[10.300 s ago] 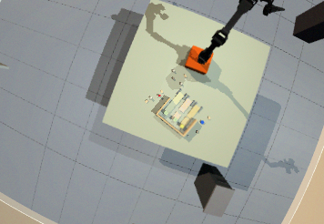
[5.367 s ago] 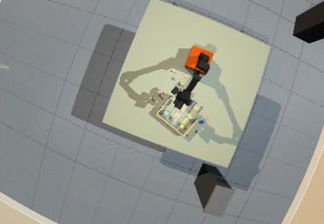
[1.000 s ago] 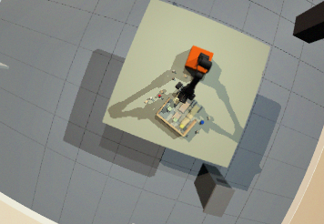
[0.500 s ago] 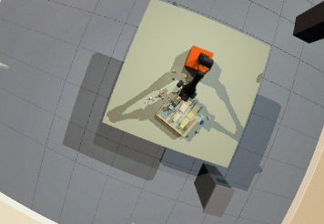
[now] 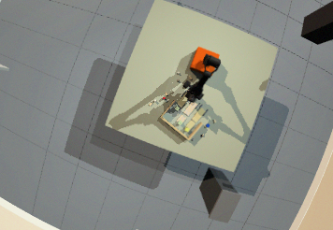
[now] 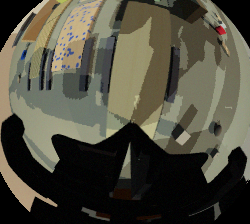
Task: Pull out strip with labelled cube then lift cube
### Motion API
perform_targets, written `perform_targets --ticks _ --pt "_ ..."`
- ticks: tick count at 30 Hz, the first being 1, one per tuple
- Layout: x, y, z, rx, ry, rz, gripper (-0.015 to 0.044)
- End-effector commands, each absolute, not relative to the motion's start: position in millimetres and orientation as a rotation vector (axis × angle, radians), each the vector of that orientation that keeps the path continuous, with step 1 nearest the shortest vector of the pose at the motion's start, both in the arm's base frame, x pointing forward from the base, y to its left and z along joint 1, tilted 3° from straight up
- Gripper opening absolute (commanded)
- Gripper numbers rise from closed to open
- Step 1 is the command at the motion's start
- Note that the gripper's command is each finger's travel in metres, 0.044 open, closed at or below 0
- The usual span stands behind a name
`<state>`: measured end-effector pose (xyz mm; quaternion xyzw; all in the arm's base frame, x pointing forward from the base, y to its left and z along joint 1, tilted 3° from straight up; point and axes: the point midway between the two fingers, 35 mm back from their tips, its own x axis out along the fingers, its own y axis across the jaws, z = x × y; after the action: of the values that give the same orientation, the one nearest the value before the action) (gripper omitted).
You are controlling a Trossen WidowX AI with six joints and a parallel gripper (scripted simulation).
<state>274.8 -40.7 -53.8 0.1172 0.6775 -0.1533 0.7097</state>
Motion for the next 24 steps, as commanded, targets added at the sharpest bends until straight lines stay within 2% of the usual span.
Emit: perform_targets --ticks 1,24 --pt "258 -36 -59 0.266 1.536 -0.344 0.0" --pt "232 -26 -60 0.267 1.538 -0.343 0.0"
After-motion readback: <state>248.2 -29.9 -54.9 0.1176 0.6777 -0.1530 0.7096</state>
